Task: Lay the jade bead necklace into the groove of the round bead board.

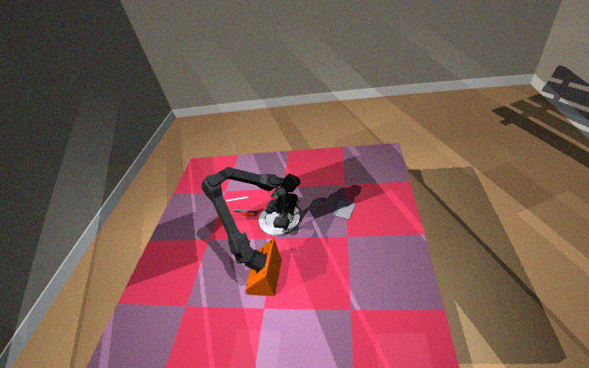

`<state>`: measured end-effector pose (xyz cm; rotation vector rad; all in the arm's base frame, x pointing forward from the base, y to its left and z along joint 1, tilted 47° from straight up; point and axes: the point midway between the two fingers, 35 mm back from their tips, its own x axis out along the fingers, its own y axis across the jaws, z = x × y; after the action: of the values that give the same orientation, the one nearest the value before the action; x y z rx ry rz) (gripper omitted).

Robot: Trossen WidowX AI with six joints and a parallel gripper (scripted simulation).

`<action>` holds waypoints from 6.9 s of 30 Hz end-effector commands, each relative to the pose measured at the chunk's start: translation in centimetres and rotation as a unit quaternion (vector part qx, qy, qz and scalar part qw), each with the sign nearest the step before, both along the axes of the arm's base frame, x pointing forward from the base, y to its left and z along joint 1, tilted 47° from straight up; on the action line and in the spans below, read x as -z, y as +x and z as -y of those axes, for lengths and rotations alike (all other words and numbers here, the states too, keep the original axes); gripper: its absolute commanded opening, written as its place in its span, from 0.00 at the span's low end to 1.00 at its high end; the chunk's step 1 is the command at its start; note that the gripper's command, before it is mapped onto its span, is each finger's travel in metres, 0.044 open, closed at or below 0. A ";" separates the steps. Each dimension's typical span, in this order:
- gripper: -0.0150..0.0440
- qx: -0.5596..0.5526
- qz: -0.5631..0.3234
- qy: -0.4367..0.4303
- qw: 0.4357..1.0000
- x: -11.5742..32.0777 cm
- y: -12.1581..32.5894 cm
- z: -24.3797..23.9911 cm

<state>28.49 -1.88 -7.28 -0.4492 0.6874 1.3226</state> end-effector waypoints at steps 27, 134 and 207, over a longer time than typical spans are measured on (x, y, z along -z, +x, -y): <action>0.46 0.031 -0.033 0.003 0.999 -2.4 0.6 1.4; 0.74 0.033 -0.031 0.001 0.999 0.0 -0.6 -0.7; 0.96 0.036 -0.038 0.004 0.999 -0.4 -0.7 -0.4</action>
<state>27.67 -1.41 -6.88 -0.3736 0.7462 1.2853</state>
